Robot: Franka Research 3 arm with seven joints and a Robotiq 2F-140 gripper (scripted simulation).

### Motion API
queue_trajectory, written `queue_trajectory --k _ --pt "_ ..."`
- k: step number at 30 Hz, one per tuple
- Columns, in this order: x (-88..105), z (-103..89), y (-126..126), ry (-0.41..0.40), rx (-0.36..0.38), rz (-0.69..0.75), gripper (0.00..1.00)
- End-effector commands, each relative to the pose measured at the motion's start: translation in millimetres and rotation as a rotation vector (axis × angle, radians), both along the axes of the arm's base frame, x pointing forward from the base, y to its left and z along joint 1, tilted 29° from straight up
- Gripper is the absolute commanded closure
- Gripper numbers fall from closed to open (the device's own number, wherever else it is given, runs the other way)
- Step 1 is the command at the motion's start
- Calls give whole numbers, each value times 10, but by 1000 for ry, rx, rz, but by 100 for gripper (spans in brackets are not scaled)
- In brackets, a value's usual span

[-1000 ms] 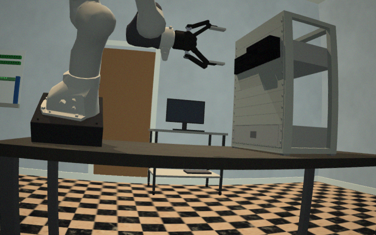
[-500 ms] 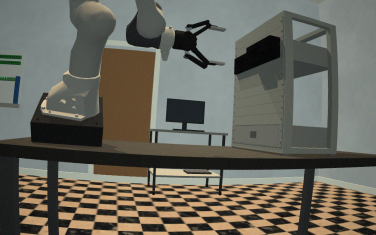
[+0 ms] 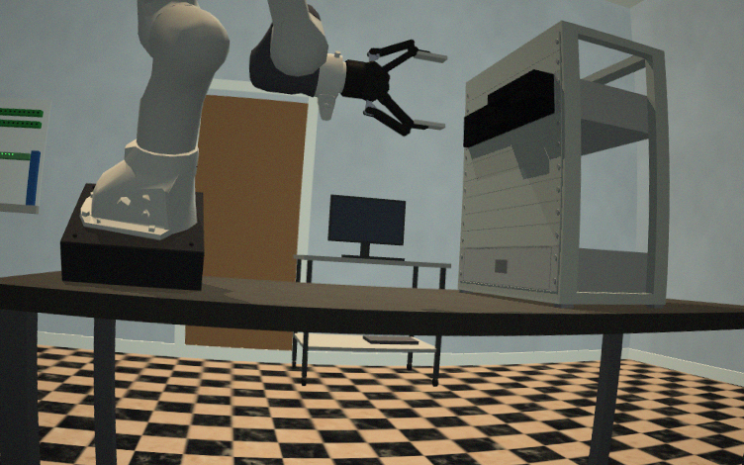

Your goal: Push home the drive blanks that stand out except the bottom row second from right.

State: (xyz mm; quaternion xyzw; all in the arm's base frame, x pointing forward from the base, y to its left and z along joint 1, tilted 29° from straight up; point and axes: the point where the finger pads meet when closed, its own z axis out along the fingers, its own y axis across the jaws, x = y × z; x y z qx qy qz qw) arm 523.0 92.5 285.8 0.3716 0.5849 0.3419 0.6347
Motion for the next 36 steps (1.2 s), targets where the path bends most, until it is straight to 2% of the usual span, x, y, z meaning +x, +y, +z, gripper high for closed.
queue_trajectory --k 1,11,12,36 --pt "13 16 -8 -5 4 -1 0" --pt "13 16 -8 -5 4 -1 0" --pt "13 16 -8 -5 4 -1 100" --pt "13 16 -8 -5 4 -1 100"
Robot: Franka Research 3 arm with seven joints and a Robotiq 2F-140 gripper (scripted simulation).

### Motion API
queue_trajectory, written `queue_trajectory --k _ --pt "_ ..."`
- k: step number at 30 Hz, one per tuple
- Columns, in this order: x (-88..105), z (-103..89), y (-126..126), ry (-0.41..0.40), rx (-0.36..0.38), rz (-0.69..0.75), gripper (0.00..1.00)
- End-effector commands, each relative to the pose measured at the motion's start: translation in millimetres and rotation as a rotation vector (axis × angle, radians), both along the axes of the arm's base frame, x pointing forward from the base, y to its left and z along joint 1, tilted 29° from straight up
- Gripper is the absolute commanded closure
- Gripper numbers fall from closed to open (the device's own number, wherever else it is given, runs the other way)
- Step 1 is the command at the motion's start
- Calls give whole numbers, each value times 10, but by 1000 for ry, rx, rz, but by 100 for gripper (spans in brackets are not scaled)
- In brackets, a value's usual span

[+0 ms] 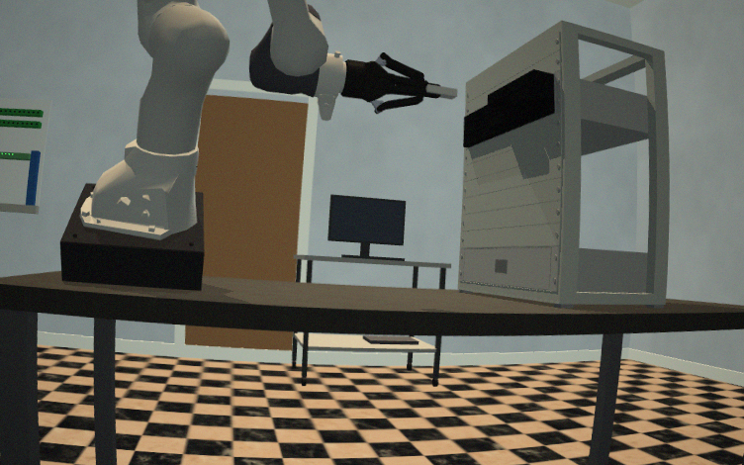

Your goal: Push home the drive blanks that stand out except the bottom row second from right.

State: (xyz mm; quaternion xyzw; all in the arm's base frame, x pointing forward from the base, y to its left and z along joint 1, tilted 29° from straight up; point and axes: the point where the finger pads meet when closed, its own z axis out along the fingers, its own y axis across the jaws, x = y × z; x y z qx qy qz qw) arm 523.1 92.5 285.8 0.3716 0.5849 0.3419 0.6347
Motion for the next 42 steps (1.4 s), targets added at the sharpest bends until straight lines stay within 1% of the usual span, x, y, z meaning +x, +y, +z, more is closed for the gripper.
queue_trajectory --k 1,12,16,20,24,26,32,36,39,42 --pt "13 16 -8 -5 4 -1 100" --pt "18 16 -4 -5 4 -1 100" --pt "66 19 33 -5 4 -1 100" --pt "181 27 120 -5 4 -1 100" --pt "351 37 249 -5 4 -1 100" --pt "351 37 249 -5 4 -1 100" --pt "635 55 464 -5 4 -1 100" --pt "789 65 580 -5 4 -1 100" --pt "865 70 637 -5 4 -1 100" --pt "895 72 660 -5 4 -1 100"
